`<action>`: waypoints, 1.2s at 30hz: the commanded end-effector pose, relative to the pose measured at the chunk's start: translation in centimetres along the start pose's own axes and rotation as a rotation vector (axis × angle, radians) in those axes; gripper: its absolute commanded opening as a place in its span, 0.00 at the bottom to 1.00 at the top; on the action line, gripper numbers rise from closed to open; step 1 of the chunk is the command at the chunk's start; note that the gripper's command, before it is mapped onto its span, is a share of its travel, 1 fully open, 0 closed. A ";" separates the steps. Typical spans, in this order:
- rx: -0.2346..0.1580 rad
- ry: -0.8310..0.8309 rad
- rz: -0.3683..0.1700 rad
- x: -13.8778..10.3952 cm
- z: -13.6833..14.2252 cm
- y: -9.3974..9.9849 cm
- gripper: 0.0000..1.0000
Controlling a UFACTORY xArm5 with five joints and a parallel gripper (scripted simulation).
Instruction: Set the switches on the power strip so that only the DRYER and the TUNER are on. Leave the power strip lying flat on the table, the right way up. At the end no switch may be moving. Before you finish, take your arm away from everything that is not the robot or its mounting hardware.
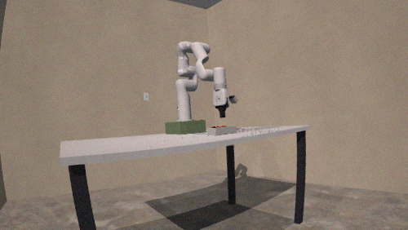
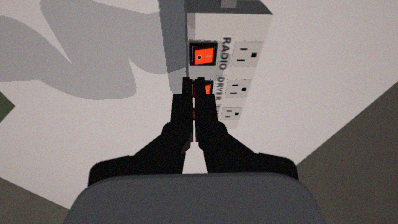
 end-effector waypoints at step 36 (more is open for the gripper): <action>-0.002 0.000 0.000 0.0 0.1 -2.9 0.00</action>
Point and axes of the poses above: the point where the finger pads meet when closed, its own y axis back along the fingers, its own z axis across the jaws, x = y × z, the point moved 8 cm from there along y, back along the fingers, and after that the axes turned 12 degrees about y, right-handed, at the moved point
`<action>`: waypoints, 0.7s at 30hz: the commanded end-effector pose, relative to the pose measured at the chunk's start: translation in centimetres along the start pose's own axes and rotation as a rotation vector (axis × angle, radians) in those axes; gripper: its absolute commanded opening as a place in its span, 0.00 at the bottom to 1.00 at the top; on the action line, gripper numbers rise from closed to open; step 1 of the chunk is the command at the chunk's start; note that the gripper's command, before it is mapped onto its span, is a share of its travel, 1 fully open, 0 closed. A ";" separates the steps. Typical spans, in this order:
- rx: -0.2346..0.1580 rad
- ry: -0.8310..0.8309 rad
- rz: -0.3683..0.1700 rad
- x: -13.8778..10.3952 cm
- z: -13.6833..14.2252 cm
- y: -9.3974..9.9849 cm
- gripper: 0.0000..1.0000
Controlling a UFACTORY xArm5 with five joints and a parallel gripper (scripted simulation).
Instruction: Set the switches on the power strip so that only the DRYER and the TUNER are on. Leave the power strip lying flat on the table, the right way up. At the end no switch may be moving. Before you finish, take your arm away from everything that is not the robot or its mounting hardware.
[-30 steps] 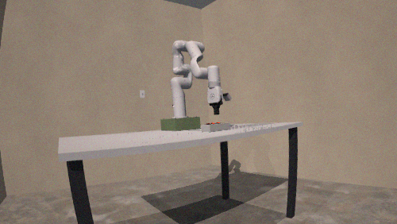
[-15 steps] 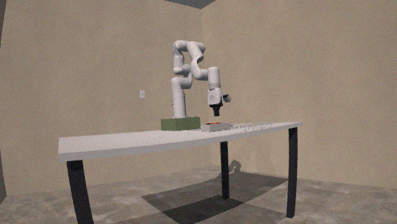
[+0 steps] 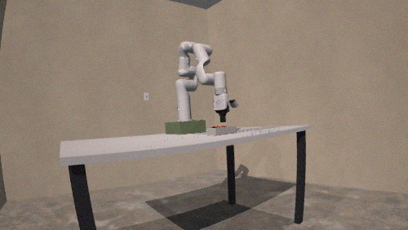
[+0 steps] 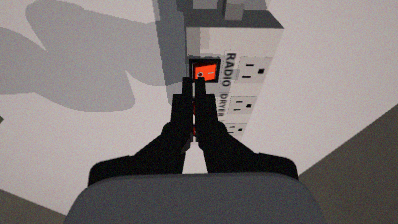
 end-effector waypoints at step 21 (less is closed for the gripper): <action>-0.003 0.000 -0.001 0.0 0.1 -1.6 0.00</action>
Point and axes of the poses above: the point where the finger pads meet when closed, its own y axis back along the fingers, its own z axis across the jaws, x = y × z, the point moved 8 cm from there along y, back along the fingers, and after that the axes turned 12 degrees about y, right-handed, at the moved point
